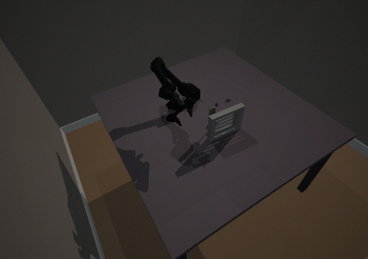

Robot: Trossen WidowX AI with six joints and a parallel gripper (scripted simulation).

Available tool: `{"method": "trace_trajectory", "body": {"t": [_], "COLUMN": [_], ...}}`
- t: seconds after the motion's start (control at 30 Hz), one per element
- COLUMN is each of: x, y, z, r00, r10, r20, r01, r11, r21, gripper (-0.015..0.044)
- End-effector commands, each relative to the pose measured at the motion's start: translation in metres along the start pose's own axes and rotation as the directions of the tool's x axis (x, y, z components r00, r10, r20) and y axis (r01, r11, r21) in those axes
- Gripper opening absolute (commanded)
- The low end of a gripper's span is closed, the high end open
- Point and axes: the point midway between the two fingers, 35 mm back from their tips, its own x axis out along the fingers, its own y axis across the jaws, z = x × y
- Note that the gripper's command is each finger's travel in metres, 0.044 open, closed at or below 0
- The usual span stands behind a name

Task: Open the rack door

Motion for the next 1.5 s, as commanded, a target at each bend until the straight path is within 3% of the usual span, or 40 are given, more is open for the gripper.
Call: {"method": "trace_trajectory", "body": {"t": [0.0,0.1,0.43,0.83,1.17,1.47], "x": [0.001,0.008,0.027,0.023,0.004,-0.017], "y": [0.000,0.007,0.039,0.079,0.108,0.128], "z": [-0.001,-0.011,-0.056,-0.101,-0.124,-0.131], "r00": [1.000,0.997,0.919,0.726,0.550,0.435], "r10": [0.000,0.003,0.007,-0.053,-0.179,-0.337], "r20": [-0.005,-0.082,-0.394,-0.685,-0.816,-0.835], "r01": [0.000,-0.001,0.033,0.085,0.080,0.023], "r11": [1.000,0.999,0.995,0.996,0.984,0.931], "r21": [0.002,0.033,0.095,0.014,-0.161,-0.363], "gripper": [0.0374,0.0295,0.0294,0.0294,0.0294,0.0294]}}
